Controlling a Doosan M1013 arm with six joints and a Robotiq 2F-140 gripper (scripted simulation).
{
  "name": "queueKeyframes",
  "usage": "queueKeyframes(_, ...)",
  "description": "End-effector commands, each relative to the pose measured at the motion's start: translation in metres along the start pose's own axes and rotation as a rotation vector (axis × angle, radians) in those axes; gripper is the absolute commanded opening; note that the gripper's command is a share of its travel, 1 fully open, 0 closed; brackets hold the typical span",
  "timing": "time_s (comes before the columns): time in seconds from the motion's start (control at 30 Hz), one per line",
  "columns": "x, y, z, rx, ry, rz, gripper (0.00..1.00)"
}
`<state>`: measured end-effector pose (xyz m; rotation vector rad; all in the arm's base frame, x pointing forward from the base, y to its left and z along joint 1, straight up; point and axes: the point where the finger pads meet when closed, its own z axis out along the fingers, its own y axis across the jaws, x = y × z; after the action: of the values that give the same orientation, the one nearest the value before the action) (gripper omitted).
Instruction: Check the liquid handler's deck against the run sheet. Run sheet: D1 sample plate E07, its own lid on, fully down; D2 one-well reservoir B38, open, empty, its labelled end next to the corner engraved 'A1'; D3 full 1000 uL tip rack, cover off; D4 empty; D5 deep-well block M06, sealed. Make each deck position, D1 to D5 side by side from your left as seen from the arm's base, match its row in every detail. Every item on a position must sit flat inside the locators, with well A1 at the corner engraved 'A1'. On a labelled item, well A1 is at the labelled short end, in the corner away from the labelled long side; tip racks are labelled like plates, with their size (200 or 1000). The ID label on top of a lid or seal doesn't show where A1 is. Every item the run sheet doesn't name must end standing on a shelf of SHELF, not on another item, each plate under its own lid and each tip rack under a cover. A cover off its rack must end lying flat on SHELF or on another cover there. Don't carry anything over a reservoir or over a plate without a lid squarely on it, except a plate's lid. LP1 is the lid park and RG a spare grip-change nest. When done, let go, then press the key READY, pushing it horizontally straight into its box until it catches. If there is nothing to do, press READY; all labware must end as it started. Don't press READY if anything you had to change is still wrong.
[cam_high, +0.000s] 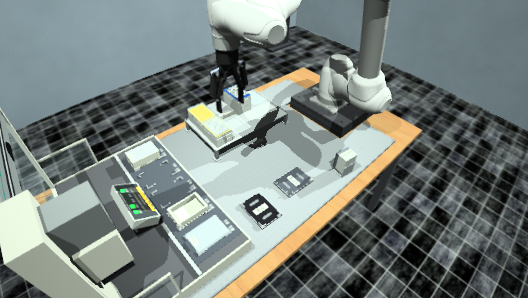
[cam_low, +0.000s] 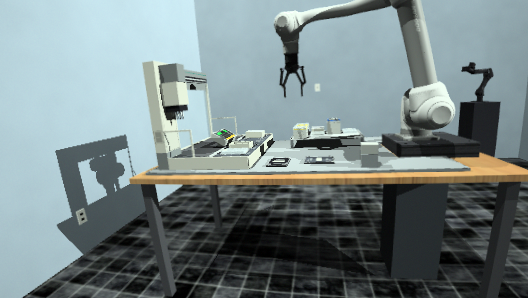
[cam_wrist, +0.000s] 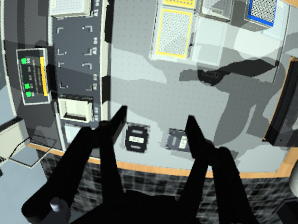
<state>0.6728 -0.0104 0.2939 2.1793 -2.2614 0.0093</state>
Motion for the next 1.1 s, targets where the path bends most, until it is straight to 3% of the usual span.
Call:
queueKeyframes(0.0, 0.000, 0.013, -0.001, 0.002, 0.000, 0.000, 0.66)
queueKeyframes(1.07, 0.005, 0.153, -0.001, 0.001, 0.000, 0.000, 0.66)
